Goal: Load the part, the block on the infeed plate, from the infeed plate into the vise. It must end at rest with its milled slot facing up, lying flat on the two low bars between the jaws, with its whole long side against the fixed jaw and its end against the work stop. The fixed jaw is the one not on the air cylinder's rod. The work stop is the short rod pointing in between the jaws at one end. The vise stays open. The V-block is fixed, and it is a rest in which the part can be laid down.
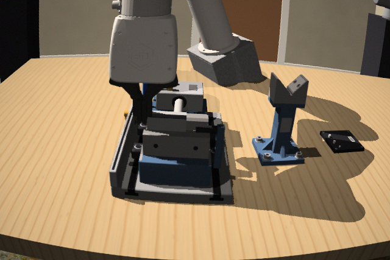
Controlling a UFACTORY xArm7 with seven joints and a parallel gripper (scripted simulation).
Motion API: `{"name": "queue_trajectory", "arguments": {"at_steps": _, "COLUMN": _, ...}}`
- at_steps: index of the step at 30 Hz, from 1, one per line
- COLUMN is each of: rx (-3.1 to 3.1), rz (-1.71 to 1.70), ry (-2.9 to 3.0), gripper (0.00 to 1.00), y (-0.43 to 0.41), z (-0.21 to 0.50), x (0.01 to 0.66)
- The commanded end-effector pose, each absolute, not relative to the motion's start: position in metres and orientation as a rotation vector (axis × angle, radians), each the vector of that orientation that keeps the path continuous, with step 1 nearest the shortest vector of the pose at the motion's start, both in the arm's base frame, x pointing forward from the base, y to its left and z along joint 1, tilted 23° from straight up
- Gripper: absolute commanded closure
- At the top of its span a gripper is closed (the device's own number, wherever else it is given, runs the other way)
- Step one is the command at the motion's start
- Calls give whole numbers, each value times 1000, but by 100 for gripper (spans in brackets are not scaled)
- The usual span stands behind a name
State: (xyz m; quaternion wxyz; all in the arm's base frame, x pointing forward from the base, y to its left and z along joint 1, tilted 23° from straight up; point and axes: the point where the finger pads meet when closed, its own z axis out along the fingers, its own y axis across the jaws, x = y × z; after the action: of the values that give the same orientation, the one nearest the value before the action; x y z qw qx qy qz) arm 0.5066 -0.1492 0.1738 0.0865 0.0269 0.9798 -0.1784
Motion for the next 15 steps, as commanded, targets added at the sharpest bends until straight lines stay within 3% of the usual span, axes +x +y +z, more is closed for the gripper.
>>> {"name": "queue_trajectory", "arguments": {"at_steps": 1, "rx": 78, "rz": -532, "ry": 2915, "gripper": 100, "y": -147, "z": 175, "x": 508}}
{"name": "queue_trajectory", "arguments": {"at_steps": 15, "rx": 78, "rz": -532, "ry": 2915, "gripper": 100, "y": -144, "z": 174, "x": 508}}
